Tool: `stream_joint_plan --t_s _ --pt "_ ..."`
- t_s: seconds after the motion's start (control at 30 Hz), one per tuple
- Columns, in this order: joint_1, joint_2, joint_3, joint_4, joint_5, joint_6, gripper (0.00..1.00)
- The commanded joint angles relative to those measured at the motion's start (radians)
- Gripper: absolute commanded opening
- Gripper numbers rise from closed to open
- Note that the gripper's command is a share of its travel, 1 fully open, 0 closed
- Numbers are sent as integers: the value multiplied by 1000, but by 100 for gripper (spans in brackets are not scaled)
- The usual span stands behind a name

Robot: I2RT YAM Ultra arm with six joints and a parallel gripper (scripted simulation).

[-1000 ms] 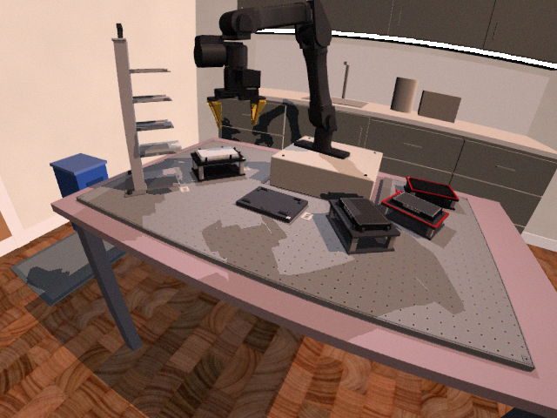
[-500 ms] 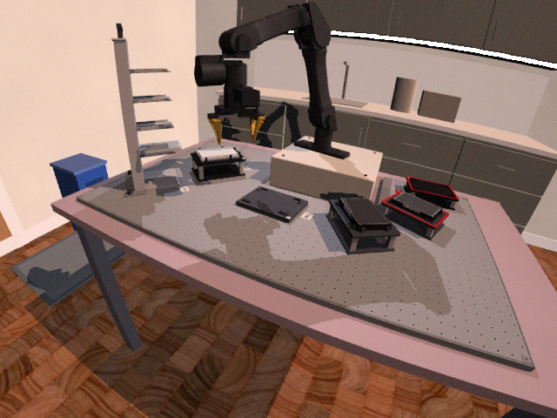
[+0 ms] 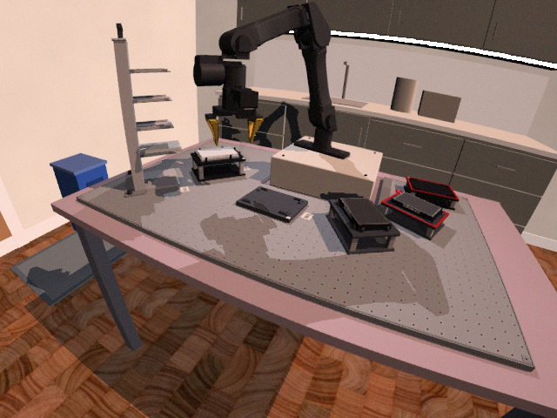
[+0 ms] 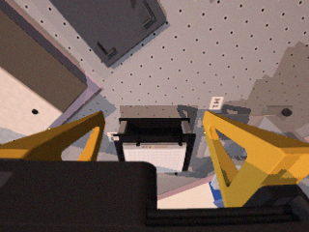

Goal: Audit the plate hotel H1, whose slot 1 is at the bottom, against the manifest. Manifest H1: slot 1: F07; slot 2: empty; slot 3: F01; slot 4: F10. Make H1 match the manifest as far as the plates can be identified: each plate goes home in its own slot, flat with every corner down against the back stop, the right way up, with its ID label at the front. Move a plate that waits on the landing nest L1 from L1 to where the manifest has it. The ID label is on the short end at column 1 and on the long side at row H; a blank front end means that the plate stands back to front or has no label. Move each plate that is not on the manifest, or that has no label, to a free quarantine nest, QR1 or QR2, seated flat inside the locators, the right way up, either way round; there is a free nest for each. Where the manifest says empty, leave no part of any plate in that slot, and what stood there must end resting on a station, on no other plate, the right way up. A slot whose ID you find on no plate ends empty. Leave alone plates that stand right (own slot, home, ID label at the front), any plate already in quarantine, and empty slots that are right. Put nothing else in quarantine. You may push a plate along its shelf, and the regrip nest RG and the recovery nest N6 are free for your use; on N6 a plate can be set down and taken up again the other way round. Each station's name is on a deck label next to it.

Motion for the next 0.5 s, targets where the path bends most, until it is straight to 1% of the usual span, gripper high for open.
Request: stream_joint_plan --t_s 0.0,0.4,0.47 --pt "0 -7 4 2 0 -1 100" --pt "0 -7 4 2 0 -1 100" --pt "1 -5 -6 14 0 0 100"
